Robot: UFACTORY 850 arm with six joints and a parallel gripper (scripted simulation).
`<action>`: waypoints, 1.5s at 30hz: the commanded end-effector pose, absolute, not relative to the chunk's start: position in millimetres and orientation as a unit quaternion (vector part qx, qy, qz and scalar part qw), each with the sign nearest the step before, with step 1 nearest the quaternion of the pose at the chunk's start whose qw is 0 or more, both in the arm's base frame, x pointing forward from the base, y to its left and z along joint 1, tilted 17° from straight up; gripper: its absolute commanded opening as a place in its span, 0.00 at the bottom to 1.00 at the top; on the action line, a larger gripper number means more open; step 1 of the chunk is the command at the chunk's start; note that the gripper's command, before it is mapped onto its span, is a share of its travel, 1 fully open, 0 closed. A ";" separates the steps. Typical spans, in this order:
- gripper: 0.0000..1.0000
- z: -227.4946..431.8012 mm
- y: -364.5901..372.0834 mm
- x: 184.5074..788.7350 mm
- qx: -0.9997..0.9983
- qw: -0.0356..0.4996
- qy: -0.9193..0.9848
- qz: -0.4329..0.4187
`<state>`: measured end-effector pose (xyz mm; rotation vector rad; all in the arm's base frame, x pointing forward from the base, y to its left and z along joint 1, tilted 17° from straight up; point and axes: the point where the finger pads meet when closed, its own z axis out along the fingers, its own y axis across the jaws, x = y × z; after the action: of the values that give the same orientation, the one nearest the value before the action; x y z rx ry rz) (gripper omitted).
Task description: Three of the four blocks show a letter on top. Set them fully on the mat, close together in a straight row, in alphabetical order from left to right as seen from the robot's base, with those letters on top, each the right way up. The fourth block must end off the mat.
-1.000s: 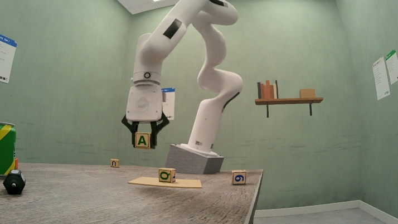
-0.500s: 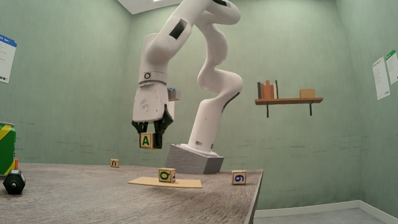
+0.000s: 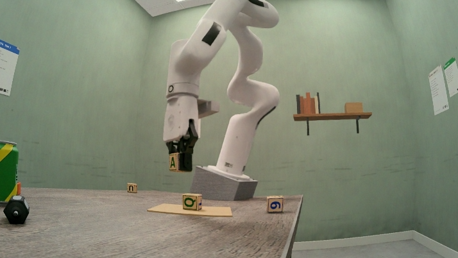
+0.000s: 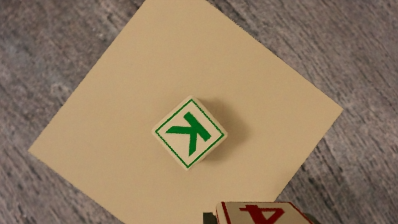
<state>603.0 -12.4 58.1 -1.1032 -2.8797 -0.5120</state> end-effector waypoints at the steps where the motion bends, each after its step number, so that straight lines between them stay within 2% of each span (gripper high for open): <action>1: 0.41 60.5 -8.2 601.2 -0.415 0.022 -0.896 -0.156; 27: 0.41 66.9 14.6 585.0 -0.694 0.074 -0.703 -0.138; 45: 0.41 71.6 31.6 571.0 -0.858 0.107 -0.489 -0.112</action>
<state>572.2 29.3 69.9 -2.4591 -1.5594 -0.3719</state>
